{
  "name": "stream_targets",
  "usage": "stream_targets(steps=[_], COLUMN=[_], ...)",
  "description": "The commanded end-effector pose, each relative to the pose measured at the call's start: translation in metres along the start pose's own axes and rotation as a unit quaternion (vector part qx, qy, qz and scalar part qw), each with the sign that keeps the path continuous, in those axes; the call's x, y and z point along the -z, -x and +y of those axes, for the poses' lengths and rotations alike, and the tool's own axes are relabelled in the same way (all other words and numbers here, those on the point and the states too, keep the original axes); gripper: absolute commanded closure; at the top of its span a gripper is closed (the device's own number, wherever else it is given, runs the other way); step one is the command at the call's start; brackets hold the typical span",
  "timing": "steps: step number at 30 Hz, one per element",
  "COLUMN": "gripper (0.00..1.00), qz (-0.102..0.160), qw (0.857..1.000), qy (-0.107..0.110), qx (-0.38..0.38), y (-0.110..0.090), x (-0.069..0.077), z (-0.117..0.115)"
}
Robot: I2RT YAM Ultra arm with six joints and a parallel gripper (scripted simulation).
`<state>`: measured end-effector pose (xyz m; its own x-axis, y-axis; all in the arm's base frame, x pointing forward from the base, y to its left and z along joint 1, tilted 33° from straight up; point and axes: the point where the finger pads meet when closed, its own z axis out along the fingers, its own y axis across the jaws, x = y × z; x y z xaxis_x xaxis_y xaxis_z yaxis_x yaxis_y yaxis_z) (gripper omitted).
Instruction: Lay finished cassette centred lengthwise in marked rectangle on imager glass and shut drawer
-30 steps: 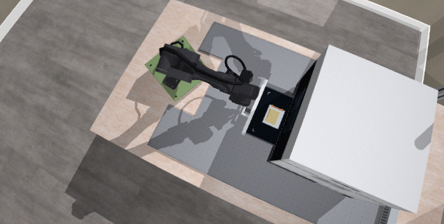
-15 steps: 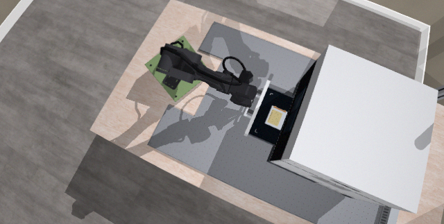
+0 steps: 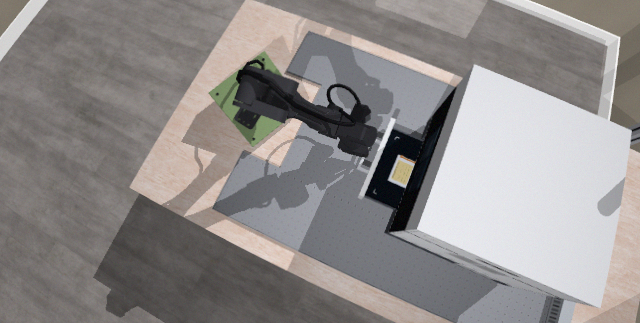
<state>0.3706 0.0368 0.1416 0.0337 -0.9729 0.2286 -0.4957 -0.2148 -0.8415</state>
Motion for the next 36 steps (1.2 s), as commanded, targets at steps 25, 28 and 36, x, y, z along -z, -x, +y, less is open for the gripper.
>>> stream_targets(steps=[25, 28, 36], gripper=[1.00, 1.00, 1.00], qz=[-0.005, -0.005, -0.005], qw=[1.000, 1.000, 1.000], qy=[-0.020, -0.020, -0.020], qx=[-0.003, -0.003, -0.003], y=[0.0006, 0.0006, 0.0006], x=[-0.0102, -0.0102, -0.0102], z=[-0.0278, -0.0278, -0.0278])
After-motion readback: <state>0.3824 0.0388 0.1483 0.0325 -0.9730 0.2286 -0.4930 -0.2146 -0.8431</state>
